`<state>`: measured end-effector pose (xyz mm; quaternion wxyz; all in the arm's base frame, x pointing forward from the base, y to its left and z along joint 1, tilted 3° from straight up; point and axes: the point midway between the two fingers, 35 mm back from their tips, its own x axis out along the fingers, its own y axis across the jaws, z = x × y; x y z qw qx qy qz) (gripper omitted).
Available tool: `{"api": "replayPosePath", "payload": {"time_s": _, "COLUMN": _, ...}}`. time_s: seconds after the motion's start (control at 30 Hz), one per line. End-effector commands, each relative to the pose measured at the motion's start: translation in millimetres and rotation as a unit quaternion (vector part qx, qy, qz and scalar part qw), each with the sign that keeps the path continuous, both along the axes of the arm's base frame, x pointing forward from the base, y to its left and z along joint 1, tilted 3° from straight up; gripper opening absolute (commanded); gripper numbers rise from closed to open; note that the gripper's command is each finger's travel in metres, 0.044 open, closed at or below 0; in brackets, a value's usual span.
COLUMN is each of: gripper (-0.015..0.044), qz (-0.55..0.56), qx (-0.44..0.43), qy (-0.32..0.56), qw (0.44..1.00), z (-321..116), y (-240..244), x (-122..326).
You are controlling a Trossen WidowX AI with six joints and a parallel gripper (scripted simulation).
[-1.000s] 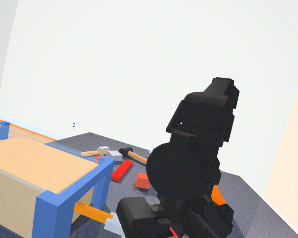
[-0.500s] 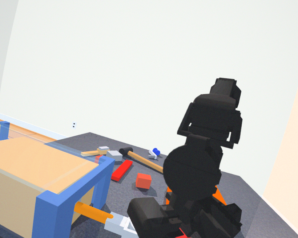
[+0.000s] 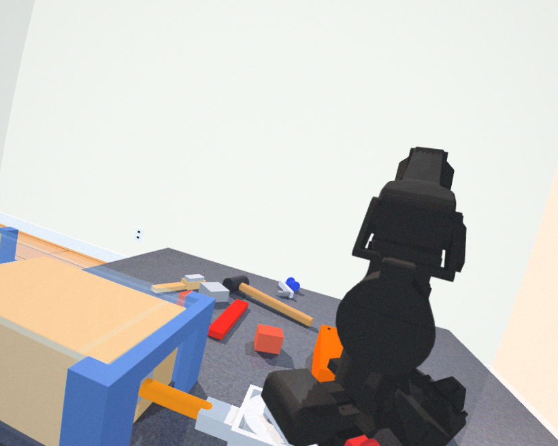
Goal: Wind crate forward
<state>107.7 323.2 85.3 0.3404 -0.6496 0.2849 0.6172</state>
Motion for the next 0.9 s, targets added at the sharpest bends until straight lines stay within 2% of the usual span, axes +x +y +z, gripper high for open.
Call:
{"api": "replayPosePath", "payload": {"time_s": 0.0, "gripper": 0.0, "qz": 0.002, "qx": -0.01, "qy": 0.008, "qw": 1.0, "z": -2, "y": -9, "x": -9}}
{"api": "replayPosePath", "payload": {"time_s": 0.87, "gripper": 0.0, "qz": 0.002, "qx": -0.011, "qy": 0.009, "qw": 1.0, "z": -4, "y": -36, "x": -25}}
